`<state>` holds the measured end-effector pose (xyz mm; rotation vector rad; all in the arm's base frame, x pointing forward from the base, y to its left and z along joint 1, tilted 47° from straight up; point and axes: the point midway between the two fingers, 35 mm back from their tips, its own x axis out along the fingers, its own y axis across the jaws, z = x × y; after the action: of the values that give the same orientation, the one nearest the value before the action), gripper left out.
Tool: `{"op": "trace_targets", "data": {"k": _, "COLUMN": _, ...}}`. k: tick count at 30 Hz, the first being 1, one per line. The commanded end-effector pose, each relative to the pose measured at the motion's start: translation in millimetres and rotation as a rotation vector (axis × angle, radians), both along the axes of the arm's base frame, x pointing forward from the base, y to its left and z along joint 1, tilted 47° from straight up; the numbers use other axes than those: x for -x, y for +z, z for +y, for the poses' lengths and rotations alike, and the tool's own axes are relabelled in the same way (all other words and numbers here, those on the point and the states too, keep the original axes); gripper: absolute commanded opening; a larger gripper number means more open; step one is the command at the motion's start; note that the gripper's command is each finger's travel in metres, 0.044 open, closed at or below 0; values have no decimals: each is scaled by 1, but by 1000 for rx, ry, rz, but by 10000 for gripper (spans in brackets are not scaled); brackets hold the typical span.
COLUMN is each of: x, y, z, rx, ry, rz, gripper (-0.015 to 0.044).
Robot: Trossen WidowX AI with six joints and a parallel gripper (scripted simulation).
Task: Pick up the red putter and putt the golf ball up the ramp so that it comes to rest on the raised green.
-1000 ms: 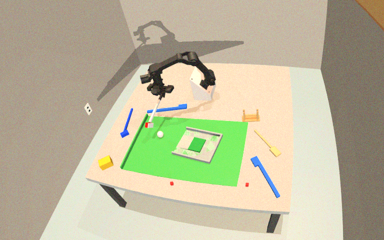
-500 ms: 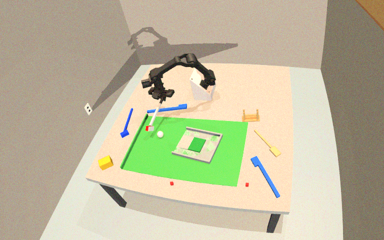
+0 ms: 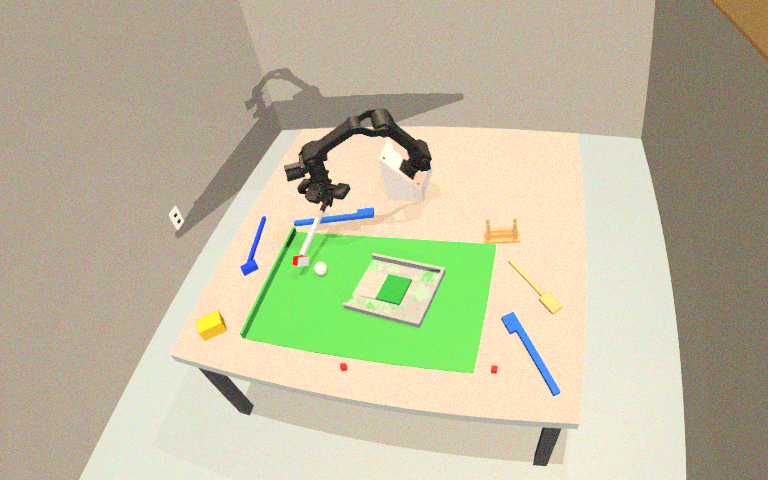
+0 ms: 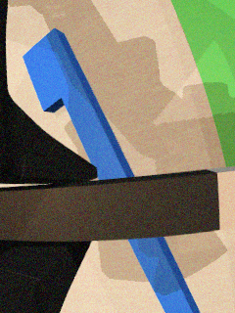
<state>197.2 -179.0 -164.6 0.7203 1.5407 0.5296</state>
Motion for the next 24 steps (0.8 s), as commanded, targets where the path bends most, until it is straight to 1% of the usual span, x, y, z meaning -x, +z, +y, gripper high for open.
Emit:
{"op": "trace_targets", "data": {"k": 1, "x": -1, "y": -4, "z": 4, "rx": -1, "ry": -8, "rz": -3, "gripper": 0}}
{"op": "trace_targets", "data": {"k": 16, "x": 0, "y": -7, "z": 6, "rx": 0, "ry": 0, "rz": -1, "gripper": 0}}
{"op": "trace_targets", "data": {"k": 24, "x": 3, "y": -25, "z": -9, "rx": 1, "ry": -7, "rz": -3, "gripper": 0}}
